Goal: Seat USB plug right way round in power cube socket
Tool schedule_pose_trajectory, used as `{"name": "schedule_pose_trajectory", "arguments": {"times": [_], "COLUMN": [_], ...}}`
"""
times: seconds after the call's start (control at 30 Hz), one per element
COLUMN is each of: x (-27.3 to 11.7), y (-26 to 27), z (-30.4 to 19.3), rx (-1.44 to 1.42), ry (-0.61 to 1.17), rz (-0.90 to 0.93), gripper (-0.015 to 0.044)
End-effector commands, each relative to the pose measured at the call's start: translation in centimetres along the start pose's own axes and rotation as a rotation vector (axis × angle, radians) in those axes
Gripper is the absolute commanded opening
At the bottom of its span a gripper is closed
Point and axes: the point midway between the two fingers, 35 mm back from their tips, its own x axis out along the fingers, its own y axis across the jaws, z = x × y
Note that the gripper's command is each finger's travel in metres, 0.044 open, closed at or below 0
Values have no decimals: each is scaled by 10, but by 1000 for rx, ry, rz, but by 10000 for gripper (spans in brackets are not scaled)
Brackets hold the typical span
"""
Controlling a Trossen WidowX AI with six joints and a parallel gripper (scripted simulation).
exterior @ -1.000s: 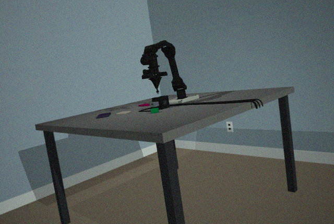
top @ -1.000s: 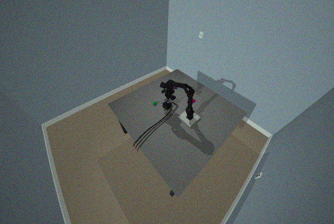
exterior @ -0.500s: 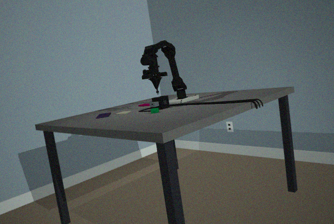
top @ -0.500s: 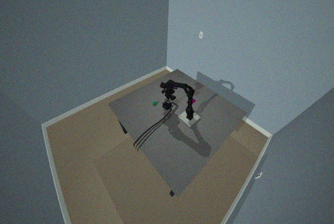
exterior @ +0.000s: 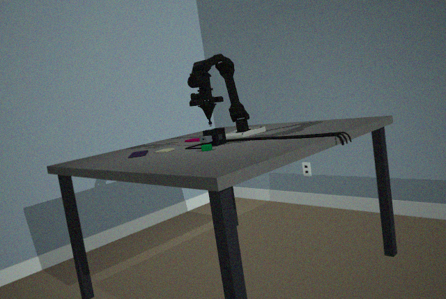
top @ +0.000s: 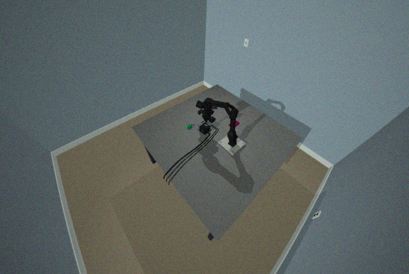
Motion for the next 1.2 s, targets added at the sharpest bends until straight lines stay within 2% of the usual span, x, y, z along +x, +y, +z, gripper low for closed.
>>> {"name": "schedule_pose_trajectory", "arguments": {"times": [0.0, 1.17], "x": [1, 5], "y": [0, -1], "z": [1, 3], "rx": [-6, -24], "ry": [-6, -22], "rz": [0, 0], "gripper": [0, 0]}}
